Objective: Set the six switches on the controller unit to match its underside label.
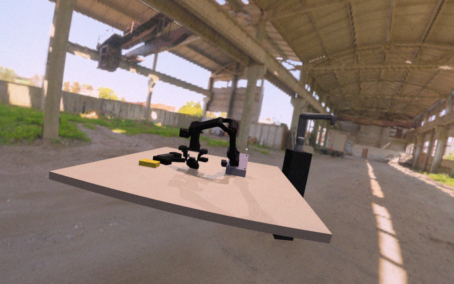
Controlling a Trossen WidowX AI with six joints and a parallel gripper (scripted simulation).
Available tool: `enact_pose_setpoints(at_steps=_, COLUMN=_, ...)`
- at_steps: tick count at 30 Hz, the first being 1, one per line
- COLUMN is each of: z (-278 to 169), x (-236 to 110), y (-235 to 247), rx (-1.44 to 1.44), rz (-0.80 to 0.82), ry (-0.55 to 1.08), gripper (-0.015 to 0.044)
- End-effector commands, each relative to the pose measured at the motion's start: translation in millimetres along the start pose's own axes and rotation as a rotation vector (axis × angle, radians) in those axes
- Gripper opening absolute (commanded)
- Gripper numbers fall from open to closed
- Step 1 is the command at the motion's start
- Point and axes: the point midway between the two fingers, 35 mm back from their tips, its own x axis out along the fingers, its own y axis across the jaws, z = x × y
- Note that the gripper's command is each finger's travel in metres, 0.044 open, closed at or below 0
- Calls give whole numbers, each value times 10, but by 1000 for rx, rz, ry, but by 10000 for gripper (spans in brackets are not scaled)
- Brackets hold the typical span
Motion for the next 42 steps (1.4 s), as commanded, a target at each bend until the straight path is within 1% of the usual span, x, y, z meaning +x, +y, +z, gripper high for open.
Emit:
enact_pose_setpoints(at_steps=1, z=34, x=-44, y=12, rx=0, rz=5, ry=-3, gripper=336)
enact_pose_setpoints(at_steps=42, z=276, x=-275, y=11, rx=1, rz=4, ry=-5, gripper=336)
